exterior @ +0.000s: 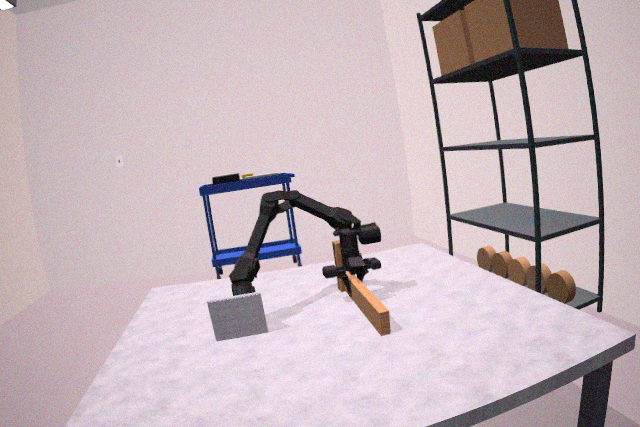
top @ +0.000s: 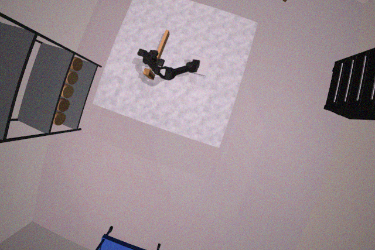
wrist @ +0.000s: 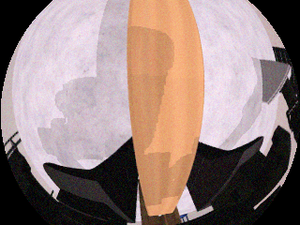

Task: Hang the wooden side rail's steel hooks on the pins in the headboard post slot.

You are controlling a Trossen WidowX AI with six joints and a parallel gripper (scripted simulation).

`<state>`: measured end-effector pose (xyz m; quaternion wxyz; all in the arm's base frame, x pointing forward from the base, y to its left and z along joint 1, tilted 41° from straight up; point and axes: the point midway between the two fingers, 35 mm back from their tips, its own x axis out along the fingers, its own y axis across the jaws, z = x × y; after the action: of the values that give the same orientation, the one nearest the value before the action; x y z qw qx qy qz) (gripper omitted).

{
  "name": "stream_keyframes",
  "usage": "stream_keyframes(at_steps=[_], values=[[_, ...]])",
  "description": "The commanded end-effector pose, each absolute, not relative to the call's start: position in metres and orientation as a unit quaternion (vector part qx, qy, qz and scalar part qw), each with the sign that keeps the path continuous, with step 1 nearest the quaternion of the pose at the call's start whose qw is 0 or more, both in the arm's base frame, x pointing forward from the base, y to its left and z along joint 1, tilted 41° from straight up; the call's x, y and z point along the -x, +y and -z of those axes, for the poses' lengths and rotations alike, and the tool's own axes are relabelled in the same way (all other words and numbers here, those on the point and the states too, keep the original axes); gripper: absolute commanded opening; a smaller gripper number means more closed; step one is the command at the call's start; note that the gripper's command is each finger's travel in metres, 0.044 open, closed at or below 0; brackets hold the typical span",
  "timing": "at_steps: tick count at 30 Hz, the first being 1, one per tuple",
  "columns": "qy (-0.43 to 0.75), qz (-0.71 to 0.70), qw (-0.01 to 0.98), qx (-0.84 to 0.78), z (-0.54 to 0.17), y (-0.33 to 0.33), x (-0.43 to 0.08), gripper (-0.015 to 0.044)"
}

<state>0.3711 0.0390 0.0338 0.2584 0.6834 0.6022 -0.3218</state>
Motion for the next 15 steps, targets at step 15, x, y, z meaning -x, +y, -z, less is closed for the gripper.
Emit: stream_keyframes(at_steps=[15], values=[[0.599,0.324,0.259,-0.685,-0.0377,0.0337,-0.3716,0.0]])
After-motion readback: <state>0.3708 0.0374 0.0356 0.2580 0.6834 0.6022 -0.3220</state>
